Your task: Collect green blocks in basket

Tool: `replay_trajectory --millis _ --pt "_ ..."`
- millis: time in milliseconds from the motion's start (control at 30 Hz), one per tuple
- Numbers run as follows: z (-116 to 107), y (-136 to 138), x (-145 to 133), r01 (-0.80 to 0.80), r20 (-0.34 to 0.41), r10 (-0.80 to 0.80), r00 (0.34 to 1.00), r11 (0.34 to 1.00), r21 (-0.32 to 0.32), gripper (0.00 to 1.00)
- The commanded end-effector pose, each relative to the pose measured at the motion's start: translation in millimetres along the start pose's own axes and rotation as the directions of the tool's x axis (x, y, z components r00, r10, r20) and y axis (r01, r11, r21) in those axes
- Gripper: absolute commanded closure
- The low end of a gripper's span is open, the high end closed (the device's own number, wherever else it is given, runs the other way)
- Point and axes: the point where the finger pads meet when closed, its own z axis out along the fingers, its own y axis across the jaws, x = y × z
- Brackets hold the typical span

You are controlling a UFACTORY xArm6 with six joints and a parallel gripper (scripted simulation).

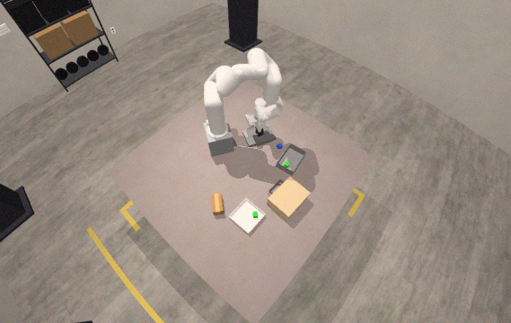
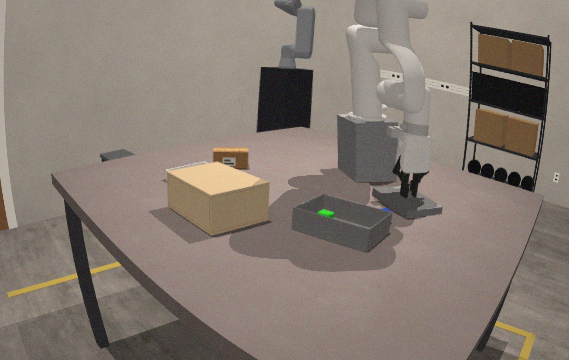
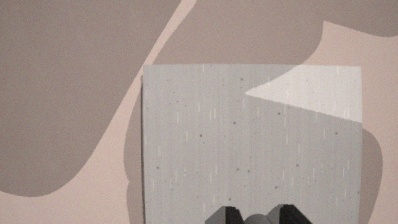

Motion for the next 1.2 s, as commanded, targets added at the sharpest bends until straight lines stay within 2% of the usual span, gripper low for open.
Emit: replay_trajectory --millis 0,833,1167 --pt "0 0 -1 0.0 0.002 0.0 1.0 1.0 0.0 0.72" --pt "-1 0 -1 0.0 0.002 0.0 1.0 1.0 0.0 0.72" --pt "-15 0 -1 0.0 0.002 0.0 1.0 1.0 0.0 0.72"
